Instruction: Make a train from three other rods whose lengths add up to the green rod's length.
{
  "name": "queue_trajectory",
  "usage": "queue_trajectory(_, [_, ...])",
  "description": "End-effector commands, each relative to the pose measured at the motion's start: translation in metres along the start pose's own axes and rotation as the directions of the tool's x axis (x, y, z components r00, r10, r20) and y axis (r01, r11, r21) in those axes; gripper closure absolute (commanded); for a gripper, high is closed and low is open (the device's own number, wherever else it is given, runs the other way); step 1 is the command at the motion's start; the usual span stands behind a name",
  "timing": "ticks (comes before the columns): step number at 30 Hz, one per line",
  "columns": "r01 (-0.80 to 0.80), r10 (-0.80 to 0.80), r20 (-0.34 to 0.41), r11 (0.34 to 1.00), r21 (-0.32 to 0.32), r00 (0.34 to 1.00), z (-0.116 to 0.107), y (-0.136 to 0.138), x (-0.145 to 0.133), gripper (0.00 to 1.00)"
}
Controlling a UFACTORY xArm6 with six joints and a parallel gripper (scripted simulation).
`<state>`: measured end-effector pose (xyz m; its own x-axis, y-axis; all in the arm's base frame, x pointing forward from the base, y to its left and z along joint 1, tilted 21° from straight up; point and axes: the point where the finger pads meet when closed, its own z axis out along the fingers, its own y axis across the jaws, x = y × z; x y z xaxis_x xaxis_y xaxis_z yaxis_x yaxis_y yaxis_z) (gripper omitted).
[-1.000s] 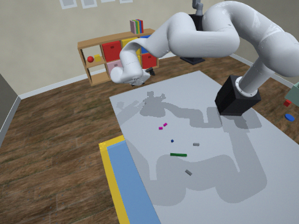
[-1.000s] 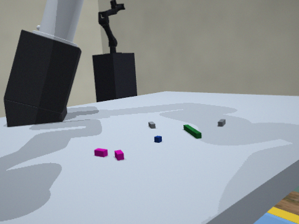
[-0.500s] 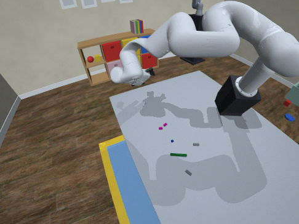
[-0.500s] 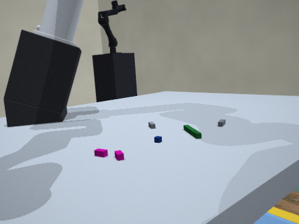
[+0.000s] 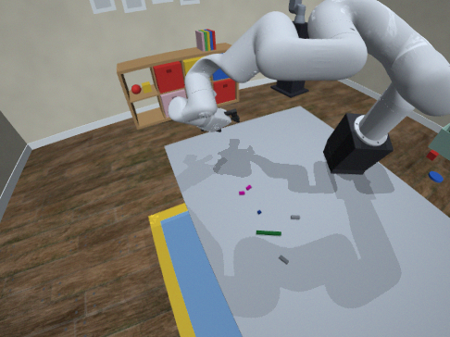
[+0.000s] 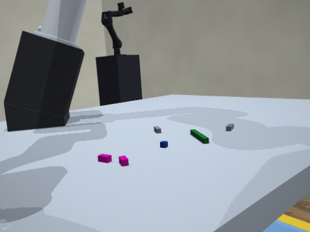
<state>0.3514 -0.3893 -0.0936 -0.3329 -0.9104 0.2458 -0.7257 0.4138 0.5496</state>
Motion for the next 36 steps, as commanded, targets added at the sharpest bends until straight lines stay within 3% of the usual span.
queue_trajectory(1, [-0.130, 0.125, 0.106, 0.991, 0.035, 0.986, 0.001, 0.011, -0.024, 0.00])
queue_trajectory(2, [-0.165, 0.159, 0.136, 0.986, 0.036, 0.978, 0.002, 0.014, -0.031, 0.00])
queue_trajectory(5, [-0.165, 0.159, 0.136, 0.986, 0.036, 0.978, 0.002, 0.014, -0.031, 0.00])
queue_trajectory(7, [-0.283, 0.269, 0.236, 0.959, 0.028, 0.934, 0.003, 0.023, -0.055, 0.00])
queue_trajectory(9, [-0.290, 0.275, 0.243, 0.957, 0.028, 0.930, 0.003, 0.024, -0.056, 0.00])
queue_trajectory(11, [-0.375, 0.350, 0.319, 0.927, 0.018, 0.881, 0.006, 0.032, -0.076, 0.00])
queue_trajectory(13, [-0.397, 0.369, 0.338, 0.918, 0.014, 0.866, 0.006, 0.034, -0.081, 0.00])
queue_trajectory(16, [-0.501, 0.458, 0.430, 0.865, -0.016, 0.778, 0.008, 0.044, -0.106, 0.00])
queue_trajectory(18, [-0.514, 0.469, 0.441, 0.858, -0.020, 0.765, 0.008, 0.046, -0.109, 0.00])
queue_trajectory(19, [-0.568, 0.513, 0.489, 0.822, -0.043, 0.705, 0.009, 0.051, -0.122, 0.00])
queue_trajectory(21, [-0.568, 0.513, 0.489, 0.822, -0.043, 0.705, 0.009, 0.051, -0.122, 0.00])
queue_trajectory(23, [-0.640, 0.569, 0.555, 0.764, -0.084, 0.606, 0.010, 0.060, -0.143, 0.00])
queue_trajectory(26, [-0.654, 0.579, 0.567, 0.751, -0.092, 0.586, 0.011, 0.061, -0.147, 0.00])
queue_trajectory(28, [-0.711, 0.621, 0.618, 0.690, -0.137, 0.483, 0.012, 0.069, -0.166, 0.00])
queue_trajectory(30, [-0.711, 0.621, 0.618, 0.690, -0.137, 0.483, 0.012, 0.069, -0.166, 0.00])
queue_trajectory(33, [-0.749, 0.645, 0.652, 0.640, -0.175, 0.399, 0.013, 0.075, -0.180, 0.00])
queue_trajectory(36, [-0.763, 0.654, 0.664, 0.617, -0.192, 0.362, 0.013, 0.078, -0.186, 0.00])
